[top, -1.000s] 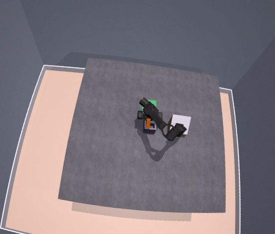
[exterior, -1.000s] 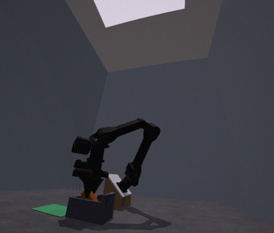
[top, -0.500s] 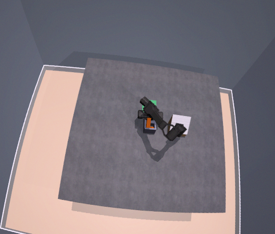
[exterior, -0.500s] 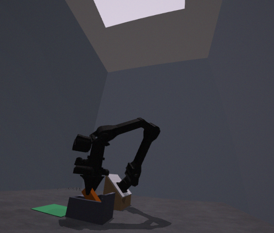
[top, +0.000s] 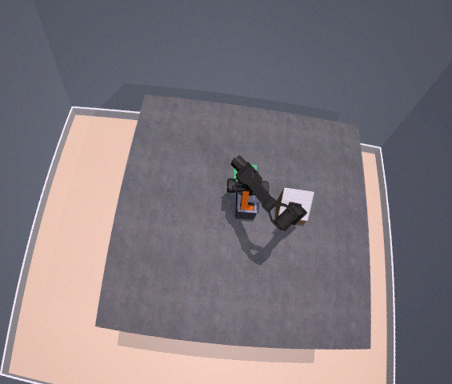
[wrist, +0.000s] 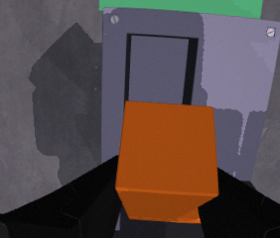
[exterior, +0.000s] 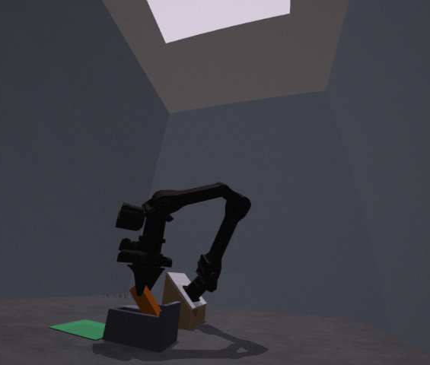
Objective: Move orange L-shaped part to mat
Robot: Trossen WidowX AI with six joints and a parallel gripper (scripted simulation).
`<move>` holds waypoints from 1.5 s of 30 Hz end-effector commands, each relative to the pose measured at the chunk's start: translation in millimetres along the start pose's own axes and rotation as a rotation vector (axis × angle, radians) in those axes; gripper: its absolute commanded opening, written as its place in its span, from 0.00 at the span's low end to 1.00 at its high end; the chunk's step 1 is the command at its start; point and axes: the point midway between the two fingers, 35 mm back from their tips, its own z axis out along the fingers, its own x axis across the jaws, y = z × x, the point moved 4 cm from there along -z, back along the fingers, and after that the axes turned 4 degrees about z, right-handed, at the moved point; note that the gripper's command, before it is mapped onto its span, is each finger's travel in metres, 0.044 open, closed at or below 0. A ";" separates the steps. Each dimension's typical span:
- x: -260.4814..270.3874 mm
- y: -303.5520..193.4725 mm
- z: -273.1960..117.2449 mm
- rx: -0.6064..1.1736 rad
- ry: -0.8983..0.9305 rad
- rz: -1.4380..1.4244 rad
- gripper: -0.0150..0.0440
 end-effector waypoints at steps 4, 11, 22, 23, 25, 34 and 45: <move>1.0 -0.2 -14.4 0.001 0.010 0.000 0.25; 0.9 -0.2 -25.4 0.000 0.010 0.000 0.25; 0.7 -0.1 -42.5 0.000 0.010 0.001 0.25; 0.7 -0.1 -44.0 0.000 0.010 0.001 0.25; 0.6 0.0 -47.0 0.000 0.010 0.001 0.25; 0.4 -0.1 -54.8 0.000 0.010 0.001 0.25; 0.1 15.9 -56.9 -0.001 0.010 0.001 0.25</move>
